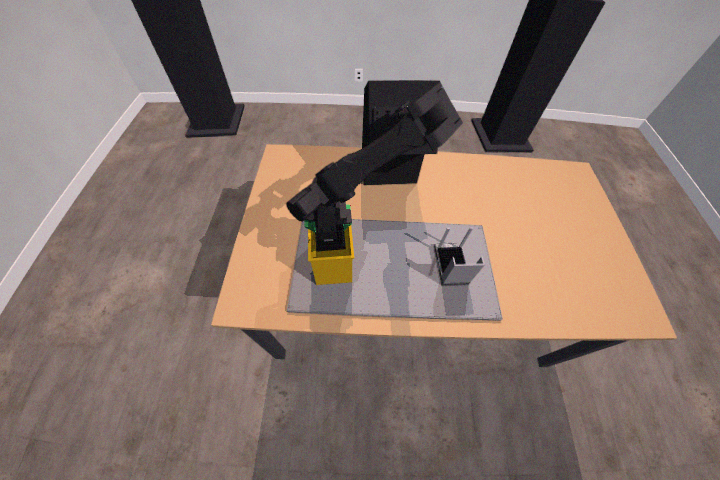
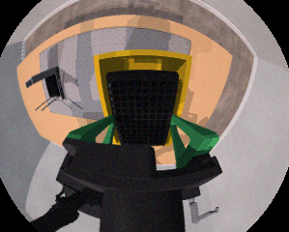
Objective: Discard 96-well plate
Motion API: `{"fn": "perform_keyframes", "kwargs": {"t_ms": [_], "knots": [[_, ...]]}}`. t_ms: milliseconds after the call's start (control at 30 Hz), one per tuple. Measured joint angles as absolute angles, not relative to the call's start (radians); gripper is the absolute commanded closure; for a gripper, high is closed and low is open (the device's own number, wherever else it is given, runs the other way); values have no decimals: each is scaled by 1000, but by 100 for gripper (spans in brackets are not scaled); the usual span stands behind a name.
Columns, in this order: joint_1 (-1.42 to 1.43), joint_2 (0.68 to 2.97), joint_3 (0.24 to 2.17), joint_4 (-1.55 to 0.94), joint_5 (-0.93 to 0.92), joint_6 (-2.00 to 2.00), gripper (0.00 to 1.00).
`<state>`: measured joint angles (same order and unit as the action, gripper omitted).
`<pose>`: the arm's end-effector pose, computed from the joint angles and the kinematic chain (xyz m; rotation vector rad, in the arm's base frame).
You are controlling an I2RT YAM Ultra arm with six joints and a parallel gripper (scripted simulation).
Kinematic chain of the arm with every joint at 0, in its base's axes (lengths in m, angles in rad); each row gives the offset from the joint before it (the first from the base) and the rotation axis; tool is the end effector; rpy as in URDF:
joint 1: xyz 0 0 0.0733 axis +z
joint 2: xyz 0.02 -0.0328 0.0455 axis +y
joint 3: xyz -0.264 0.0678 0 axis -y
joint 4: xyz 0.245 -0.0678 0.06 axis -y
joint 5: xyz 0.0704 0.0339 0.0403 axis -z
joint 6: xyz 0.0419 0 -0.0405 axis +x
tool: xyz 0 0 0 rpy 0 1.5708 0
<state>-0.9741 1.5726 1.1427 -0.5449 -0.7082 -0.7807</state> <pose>0.2063 -0.2532 0.2505 -0.0368 2.2502 0.0001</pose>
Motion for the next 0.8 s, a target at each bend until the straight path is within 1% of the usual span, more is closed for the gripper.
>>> {"fn": "perform_keyframes", "kwargs": {"t_ms": [467, 500, 800], "knots": [[-974, 1572, 1143, -544, -708, -780, 100], [-974, 1572, 1143, -544, -708, -780, 0], [-974, 1572, 1143, -544, -708, -780, 0]]}}
